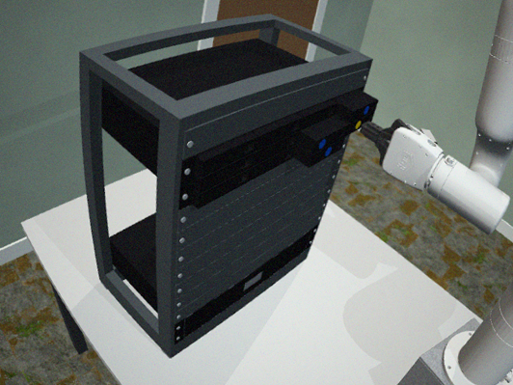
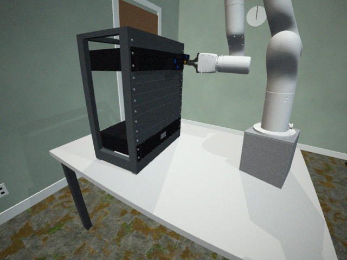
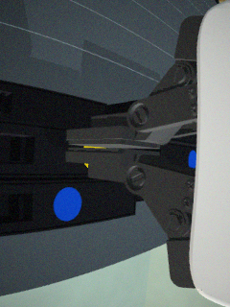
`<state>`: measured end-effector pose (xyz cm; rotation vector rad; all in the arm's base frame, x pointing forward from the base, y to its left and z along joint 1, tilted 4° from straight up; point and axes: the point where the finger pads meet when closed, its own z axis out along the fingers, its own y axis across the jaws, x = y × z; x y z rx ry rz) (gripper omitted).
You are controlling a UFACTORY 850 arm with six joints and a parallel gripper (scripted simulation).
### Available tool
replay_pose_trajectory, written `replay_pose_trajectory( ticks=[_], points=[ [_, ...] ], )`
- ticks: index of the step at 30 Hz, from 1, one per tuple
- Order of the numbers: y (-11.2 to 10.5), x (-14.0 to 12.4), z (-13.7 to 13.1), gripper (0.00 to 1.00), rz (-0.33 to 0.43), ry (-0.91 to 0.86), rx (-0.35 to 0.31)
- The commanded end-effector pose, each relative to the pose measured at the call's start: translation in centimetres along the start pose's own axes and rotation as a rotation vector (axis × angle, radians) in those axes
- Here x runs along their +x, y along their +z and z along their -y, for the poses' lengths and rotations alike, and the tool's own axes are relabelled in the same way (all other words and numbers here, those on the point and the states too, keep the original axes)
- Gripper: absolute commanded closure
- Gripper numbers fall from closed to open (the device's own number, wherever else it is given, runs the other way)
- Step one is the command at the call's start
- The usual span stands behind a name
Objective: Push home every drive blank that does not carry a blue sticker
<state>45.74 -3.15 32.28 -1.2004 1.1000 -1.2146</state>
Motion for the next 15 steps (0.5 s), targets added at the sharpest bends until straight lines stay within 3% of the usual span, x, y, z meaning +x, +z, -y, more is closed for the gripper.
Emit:
replay_pose_trajectory(
  ticks=[1,15],
  points=[
    [0.10,0.01,0.05,1.00,0.000,0.000,0.002],
    [1.06,0.01,0.05,1.00,0.000,0.000,0.002]
  ],
)
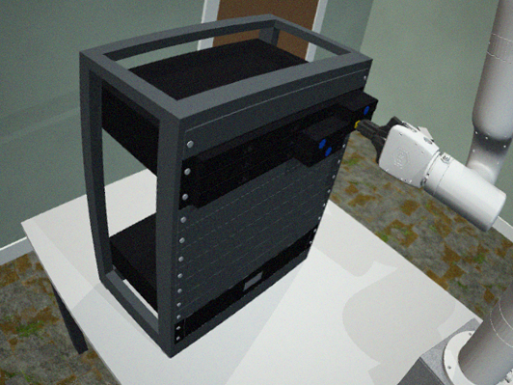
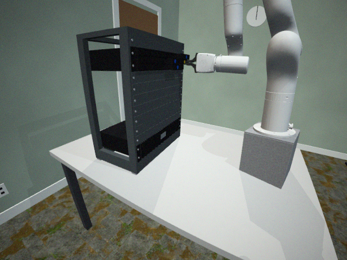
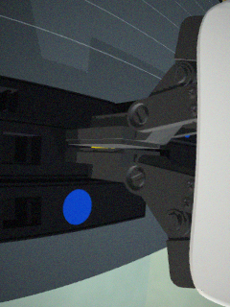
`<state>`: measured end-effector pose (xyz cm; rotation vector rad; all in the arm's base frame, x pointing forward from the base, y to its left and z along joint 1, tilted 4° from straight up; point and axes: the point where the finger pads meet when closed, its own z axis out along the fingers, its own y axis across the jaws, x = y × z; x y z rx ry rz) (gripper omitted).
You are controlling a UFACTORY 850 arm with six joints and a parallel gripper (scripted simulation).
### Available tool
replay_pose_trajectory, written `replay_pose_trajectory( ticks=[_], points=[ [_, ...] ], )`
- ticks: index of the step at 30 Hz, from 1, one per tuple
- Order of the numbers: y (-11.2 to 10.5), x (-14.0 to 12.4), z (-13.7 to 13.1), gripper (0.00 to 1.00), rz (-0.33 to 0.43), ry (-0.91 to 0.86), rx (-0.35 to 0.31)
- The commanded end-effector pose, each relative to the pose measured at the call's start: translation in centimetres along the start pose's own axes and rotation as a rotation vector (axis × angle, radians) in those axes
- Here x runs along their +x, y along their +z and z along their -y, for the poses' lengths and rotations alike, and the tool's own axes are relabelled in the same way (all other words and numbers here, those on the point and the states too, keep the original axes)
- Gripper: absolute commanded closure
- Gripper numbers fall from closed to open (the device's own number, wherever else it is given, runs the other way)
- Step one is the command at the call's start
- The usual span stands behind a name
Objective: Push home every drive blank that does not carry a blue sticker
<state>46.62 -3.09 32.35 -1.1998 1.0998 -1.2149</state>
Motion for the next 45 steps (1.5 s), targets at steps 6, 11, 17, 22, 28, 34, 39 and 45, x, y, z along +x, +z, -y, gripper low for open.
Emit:
replay_pose_trajectory(
  ticks=[6,11,17,22,28,34,39,45],
  points=[
    [0.3,0.0,0.0,1.00,0.000,-0.001,0.001],
    [0.8,0.0,0.0,1.00,0.000,-0.001,0.001],
    [1.2,0.0,0.0,1.00,0.000,-0.001,0.001],
    [1.2,0.0,0.0,1.00,0.000,-0.001,0.001],
    [1.4,0.0,0.0,1.00,0.000,-0.001,0.001],
    [2.2,0.0,0.0,1.00,0.000,-0.001,0.001],
    [2.2,0.0,0.0,1.00,0.000,-0.001,0.001],
    [2.2,0.0,0.0,1.00,0.000,-0.001,0.001]
  ],
)
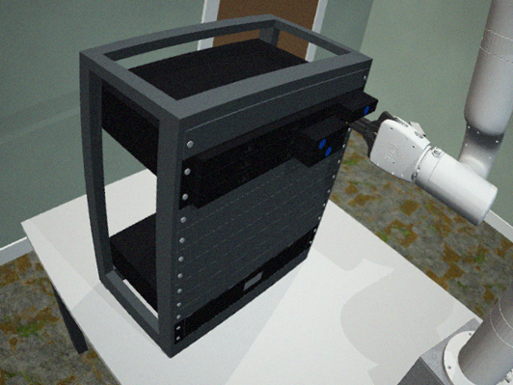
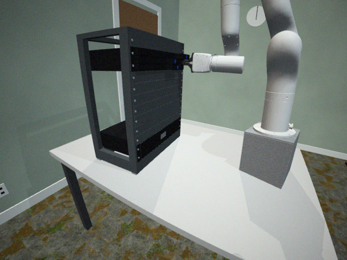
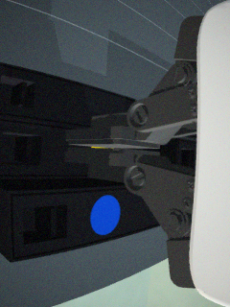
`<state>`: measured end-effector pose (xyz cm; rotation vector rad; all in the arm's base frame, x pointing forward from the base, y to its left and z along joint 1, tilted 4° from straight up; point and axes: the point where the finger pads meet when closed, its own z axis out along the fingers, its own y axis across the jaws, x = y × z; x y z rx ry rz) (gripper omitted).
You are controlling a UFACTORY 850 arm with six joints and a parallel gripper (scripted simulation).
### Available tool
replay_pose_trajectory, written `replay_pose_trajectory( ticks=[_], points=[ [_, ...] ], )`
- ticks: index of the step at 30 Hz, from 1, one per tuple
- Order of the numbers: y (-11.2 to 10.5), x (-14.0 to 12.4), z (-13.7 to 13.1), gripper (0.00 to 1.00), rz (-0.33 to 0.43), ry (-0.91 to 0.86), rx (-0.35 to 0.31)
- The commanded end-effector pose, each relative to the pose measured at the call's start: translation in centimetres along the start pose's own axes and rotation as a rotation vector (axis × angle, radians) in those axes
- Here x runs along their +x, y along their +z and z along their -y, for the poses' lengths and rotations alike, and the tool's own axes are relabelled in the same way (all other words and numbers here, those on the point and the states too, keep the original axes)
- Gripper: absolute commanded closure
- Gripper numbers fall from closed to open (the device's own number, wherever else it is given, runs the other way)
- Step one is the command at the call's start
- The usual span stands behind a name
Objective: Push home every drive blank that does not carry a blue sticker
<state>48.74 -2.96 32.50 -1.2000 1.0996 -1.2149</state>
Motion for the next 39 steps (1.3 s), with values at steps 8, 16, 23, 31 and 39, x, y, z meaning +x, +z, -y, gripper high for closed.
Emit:
replay_pose_trajectory(
  ticks=[8,16,23,31,39],
  points=[
    [0.34,0.01,0.04,1.00,0.000,0.000,0.001],
    [0.37,0.01,0.04,1.00,0.000,0.000,0.001],
    [0.64,0.01,0.04,1.00,0.000,0.000,0.001],
    [0.65,0.01,0.04,1.00,0.000,0.000,0.001],
    [0.92,0.01,0.04,1.00,0.000,0.000,0.001]
  ],
)
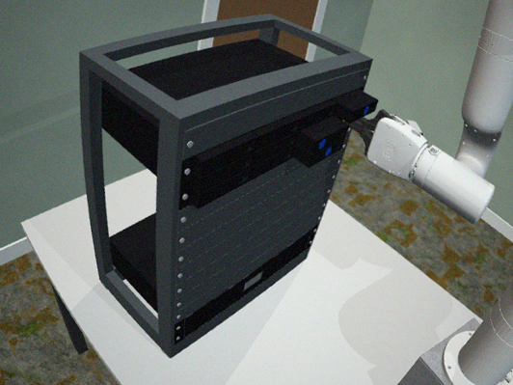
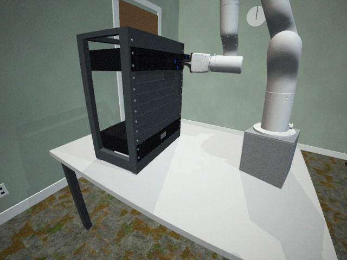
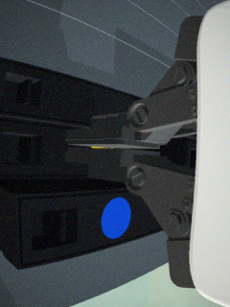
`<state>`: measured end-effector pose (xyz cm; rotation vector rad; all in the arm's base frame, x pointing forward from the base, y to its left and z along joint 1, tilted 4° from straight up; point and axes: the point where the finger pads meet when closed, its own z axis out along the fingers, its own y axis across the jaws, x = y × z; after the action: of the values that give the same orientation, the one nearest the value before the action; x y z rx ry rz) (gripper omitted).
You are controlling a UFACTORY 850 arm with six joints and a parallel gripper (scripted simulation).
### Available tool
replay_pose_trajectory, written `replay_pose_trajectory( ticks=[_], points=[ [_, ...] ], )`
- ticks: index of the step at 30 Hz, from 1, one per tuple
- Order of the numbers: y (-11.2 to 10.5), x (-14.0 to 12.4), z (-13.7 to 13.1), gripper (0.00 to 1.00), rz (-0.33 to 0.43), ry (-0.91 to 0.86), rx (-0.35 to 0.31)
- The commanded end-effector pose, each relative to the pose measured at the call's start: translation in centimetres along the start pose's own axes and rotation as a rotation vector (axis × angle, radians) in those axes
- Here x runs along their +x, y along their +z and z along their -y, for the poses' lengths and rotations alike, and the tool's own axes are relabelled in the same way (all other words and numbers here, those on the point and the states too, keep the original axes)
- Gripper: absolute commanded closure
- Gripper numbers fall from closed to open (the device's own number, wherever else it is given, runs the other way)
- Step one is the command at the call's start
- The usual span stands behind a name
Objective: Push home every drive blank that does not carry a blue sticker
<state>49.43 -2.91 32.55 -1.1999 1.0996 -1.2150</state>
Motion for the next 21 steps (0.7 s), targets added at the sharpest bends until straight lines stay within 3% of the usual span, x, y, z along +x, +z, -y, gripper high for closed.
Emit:
replay_pose_trajectory(
  ticks=[1,21],
  points=[
    [0.24,0.01,0.04,1.00,0.000,0.000,0.001],
    [0.55,0.01,0.04,1.00,0.000,0.000,0.001]
  ],
)
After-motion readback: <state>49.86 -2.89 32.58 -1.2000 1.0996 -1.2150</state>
